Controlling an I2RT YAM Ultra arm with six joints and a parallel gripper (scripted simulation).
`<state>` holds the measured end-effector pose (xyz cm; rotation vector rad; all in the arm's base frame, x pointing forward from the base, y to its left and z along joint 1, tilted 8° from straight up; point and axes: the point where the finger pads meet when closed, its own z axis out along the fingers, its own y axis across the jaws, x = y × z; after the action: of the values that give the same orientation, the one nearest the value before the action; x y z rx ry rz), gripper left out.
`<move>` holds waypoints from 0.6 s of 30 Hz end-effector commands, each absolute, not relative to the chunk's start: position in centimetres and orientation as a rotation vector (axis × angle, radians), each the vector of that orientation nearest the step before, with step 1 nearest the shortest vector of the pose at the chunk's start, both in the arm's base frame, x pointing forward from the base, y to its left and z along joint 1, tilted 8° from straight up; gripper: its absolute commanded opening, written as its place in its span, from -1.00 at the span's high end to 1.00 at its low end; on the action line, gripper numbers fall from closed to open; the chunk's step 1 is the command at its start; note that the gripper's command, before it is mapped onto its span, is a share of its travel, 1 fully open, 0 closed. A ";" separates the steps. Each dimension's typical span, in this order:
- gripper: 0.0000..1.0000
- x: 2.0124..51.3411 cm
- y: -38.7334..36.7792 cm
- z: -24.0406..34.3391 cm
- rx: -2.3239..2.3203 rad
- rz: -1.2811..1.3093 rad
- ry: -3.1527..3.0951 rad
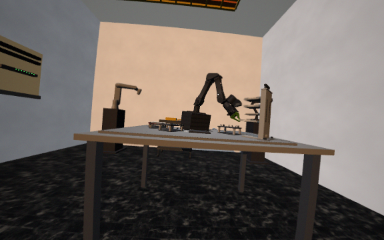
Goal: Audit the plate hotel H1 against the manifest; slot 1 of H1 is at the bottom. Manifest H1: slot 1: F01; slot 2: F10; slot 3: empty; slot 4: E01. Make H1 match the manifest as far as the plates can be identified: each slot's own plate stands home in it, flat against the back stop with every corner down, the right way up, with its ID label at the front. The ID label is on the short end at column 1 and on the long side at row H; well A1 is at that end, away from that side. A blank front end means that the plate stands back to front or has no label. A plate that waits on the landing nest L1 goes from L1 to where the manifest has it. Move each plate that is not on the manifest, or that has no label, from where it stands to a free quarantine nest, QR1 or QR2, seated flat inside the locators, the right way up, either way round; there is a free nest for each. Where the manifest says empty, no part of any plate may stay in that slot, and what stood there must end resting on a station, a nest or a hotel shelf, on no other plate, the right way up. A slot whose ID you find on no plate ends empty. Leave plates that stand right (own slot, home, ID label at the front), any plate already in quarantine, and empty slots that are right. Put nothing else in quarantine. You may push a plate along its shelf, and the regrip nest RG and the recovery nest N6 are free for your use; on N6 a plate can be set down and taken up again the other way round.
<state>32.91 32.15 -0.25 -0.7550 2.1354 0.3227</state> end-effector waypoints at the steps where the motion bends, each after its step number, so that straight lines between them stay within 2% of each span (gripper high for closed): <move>1: 1.00 33.6 32.8 0.9 -0.744 0.337 2.107; 18: 1.00 34.3 33.5 1.0 -0.744 0.337 2.107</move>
<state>33.74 32.81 -0.13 -0.7552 2.1355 0.3228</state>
